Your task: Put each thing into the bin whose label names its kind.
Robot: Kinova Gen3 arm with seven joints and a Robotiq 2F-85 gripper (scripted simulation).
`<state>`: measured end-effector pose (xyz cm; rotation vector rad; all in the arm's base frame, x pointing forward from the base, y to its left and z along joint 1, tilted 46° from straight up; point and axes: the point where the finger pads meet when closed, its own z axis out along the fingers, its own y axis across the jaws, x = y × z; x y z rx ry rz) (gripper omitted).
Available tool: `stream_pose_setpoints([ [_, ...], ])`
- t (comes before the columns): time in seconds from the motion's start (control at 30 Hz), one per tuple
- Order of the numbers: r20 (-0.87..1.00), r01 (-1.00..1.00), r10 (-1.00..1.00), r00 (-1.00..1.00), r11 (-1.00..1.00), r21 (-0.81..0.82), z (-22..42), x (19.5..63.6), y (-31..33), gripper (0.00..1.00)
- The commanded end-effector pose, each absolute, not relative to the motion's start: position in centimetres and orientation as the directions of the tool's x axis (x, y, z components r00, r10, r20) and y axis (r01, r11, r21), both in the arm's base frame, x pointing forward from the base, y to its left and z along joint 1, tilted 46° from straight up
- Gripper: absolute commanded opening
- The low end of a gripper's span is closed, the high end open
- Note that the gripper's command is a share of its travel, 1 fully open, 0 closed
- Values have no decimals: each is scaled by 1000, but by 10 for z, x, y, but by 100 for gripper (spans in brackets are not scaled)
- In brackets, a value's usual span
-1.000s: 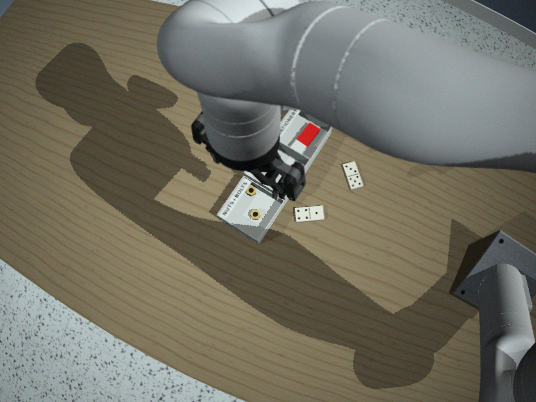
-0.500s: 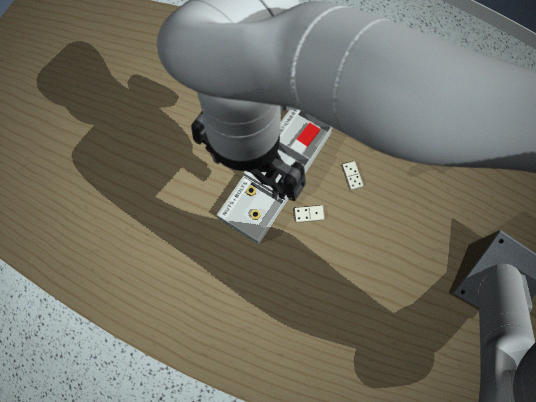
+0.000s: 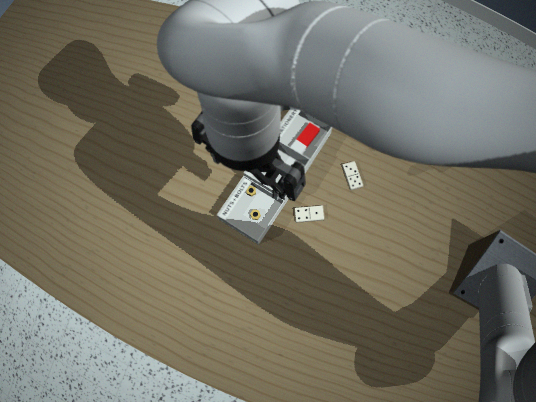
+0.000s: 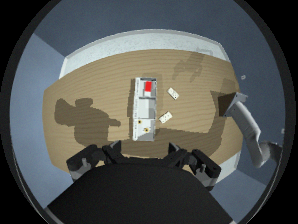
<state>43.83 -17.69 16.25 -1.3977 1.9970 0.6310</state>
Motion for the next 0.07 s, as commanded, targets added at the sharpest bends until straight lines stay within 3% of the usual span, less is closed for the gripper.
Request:
stream_pose_setpoints([
  [0.0,-715,-944,-652,-254,329,35,163,438,-178,100],
  [0.03,-715,-944,-652,-254,329,35,163,438,-178,100],
])
